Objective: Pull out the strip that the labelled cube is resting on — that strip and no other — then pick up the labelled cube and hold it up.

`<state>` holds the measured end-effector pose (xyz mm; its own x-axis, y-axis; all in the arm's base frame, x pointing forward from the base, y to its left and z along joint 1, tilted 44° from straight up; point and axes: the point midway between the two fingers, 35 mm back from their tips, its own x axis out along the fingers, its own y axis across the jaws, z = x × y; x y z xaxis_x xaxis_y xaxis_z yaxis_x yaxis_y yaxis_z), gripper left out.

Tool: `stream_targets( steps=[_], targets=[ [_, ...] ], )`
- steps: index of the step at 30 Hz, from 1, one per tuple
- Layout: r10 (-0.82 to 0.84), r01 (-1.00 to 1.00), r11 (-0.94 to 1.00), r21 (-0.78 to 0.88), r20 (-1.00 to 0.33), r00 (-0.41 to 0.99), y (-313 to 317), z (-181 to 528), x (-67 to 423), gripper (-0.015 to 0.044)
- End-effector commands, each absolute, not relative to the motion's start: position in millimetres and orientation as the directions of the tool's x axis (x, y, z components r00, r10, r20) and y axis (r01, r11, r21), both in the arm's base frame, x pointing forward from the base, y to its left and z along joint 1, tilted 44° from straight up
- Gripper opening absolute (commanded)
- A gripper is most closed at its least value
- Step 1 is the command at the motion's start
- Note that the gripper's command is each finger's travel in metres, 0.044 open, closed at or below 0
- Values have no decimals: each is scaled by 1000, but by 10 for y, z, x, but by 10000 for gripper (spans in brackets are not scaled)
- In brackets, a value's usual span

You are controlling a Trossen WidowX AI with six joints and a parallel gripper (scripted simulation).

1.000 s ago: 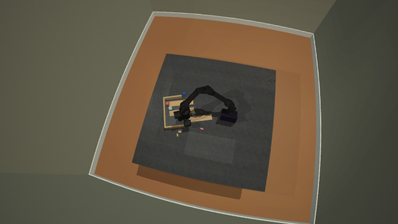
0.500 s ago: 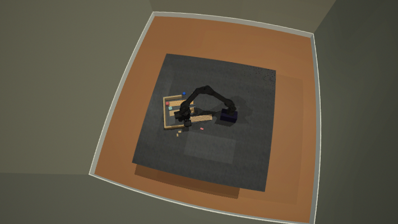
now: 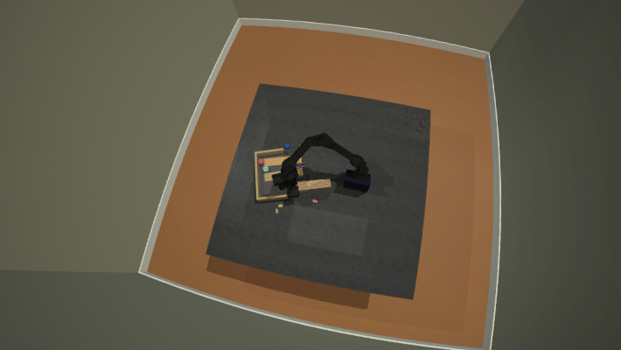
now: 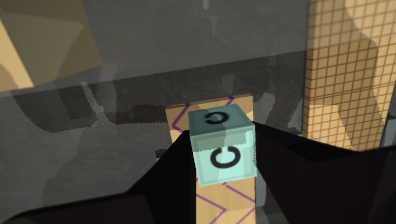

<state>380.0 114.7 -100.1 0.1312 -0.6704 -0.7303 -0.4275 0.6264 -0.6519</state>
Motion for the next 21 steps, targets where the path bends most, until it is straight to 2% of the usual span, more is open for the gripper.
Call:
stream_targets(
  steps=[1,11,21],
  targets=[
    [-671,-432,626,-649,-731,125,1176,-914,3651,0],
    [-675,-438,621,-650,-728,123,1217,-654,3244,0],
    [-675,-439,621,-649,-728,122,1168,-611,3072,0]
  ],
)
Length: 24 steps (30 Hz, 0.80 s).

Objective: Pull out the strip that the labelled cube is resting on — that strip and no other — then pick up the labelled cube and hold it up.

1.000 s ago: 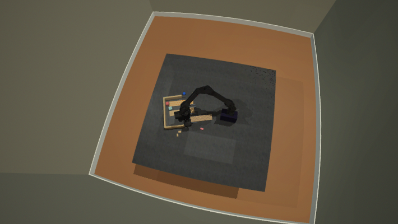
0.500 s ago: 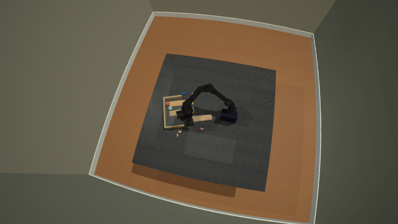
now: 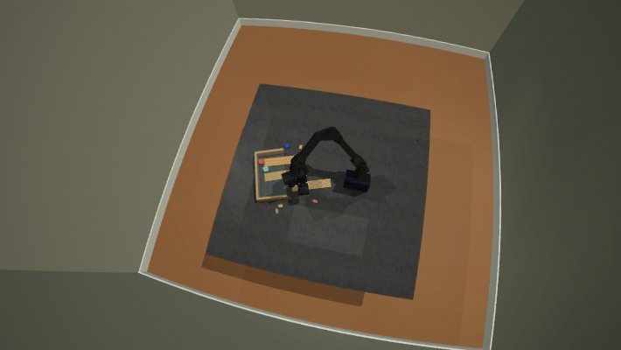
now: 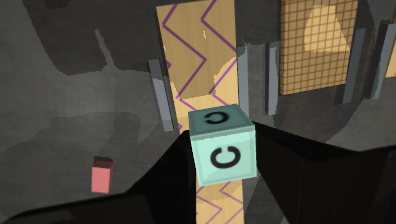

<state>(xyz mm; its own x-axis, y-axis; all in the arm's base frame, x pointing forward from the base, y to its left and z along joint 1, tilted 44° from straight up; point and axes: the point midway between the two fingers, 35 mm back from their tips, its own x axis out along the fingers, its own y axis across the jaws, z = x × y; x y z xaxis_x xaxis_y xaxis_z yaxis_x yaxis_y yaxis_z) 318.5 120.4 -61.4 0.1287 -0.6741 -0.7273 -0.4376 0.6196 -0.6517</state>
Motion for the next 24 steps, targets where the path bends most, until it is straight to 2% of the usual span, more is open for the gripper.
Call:
stream_targets(
  steps=[1,9,24],
  targets=[
    [-675,-439,621,-649,-728,122,1156,-606,3039,0],
    [-676,-440,620,-649,-727,121,1058,-566,2797,0],
    [-675,-441,621,-648,-728,120,1303,-304,2748,0]
  ],
)
